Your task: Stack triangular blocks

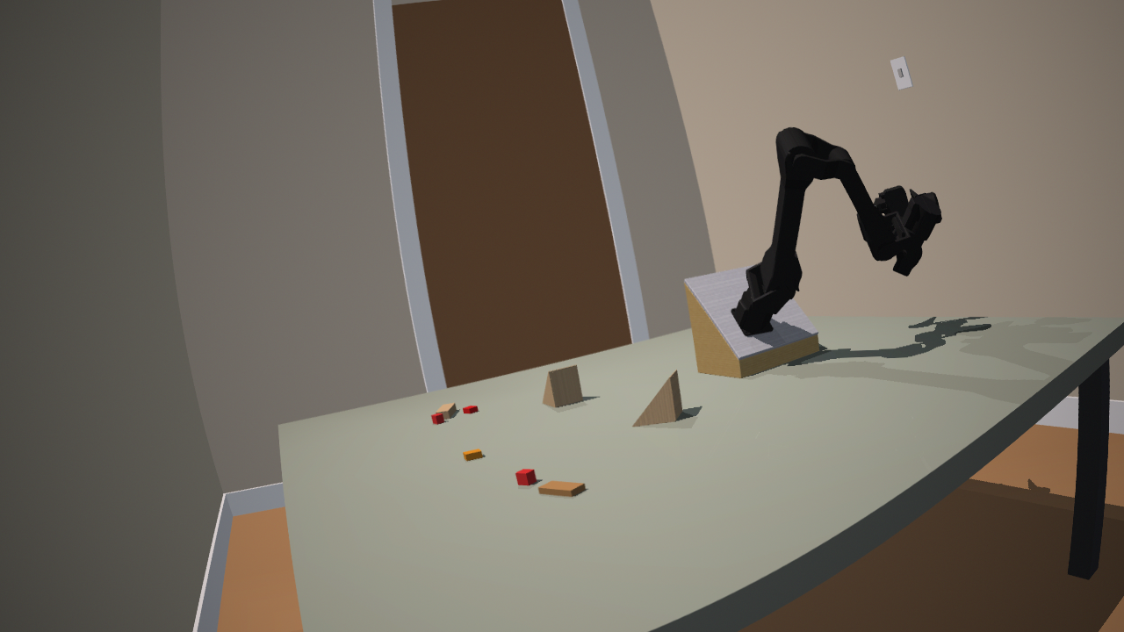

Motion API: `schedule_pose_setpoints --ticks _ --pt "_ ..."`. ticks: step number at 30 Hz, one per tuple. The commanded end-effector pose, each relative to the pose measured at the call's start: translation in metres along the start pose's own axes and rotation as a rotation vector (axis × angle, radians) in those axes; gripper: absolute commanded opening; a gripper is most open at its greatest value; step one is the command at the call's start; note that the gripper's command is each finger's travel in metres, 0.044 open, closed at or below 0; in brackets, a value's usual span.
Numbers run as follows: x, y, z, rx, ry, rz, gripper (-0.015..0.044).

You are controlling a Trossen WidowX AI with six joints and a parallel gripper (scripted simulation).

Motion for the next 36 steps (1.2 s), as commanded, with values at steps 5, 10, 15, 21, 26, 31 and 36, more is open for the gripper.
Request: schedule_pose_setpoints --ticks 5,10,15,21,26,31,36 --pt "-0.014 0.015 -0.005 0.047 0.002 -0.061 0.044" --pt "-0.045 0.055 -0.016 0.158 0.006 -0.204 0.044" --pt "-0.07 0.101 -0.022 0.271 0.009 -0.348 0.044" --pt "-0.093 0.162 -0.023 0.409 0.011 -0.52 0.044" --pt "-0.102 0.221 -0.017 0.528 -0.004 -0.678 0.044" --pt "-0.102 0.28 -0.005 0.649 -0.016 -0.837 0.044" --pt "-0.092 0.341 0.012 0.774 -0.029 -1.0 0.044"
Point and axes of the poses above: the point midway between the two fingers, 35 mm back from their tips, its own y axis back along the fingers, its own x axis across the jaws, z = x × y, the point moved 3 cm from there along y, back along the fingers, and after that the axes turned 2 degrees about -y, right-handed, at the moved point
